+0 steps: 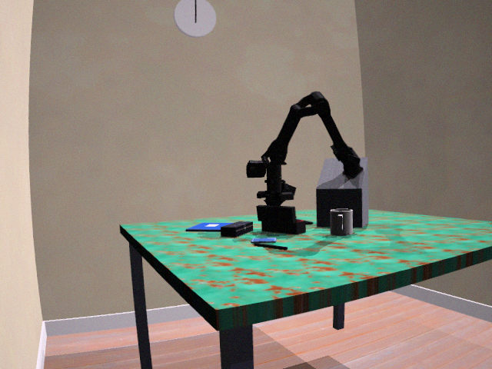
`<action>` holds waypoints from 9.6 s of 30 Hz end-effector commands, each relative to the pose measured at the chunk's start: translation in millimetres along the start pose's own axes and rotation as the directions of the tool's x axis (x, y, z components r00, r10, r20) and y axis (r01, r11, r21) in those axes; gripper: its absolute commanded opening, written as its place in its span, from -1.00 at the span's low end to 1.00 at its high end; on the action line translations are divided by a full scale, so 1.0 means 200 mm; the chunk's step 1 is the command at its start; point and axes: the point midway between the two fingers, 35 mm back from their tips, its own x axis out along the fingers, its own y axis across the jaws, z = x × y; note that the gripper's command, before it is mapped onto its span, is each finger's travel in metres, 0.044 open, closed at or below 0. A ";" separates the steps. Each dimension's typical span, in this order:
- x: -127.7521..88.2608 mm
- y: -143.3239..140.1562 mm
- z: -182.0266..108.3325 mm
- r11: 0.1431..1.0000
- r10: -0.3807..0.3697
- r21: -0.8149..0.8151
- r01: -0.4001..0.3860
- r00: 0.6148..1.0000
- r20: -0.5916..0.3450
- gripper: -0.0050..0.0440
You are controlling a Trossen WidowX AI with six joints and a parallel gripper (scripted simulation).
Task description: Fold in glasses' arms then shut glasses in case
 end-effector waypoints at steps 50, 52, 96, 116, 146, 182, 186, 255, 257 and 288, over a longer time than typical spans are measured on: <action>0.01 0.01 0.00 1.000 -0.001 0.004 0.001 1.000 0.005 -0.80; 0.01 0.02 0.00 1.000 -0.001 0.004 0.001 1.000 0.005 -0.80; 0.01 0.14 -0.05 1.000 -0.001 0.004 0.001 1.000 0.005 -0.80; 0.01 0.15 -0.05 1.000 -0.001 0.004 0.001 1.000 0.005 -0.80; 0.01 0.15 -0.05 1.000 -0.001 0.004 0.001 1.000 0.005 -0.80; -0.01 0.11 -0.04 1.000 -0.001 0.004 0.001 1.000 0.006 -0.80; -0.06 -0.01 0.01 1.000 -0.001 0.004 0.001 1.000 0.005 -0.80; -0.35 -0.40 0.13 0.999 0.005 0.041 -0.006 1.000 0.016 -0.80; -0.36 -0.27 0.08 0.998 0.004 0.065 -0.005 1.000 0.015 -0.80; -0.11 -0.11 0.04 0.995 -0.001 0.096 0.000 1.000 0.006 -0.80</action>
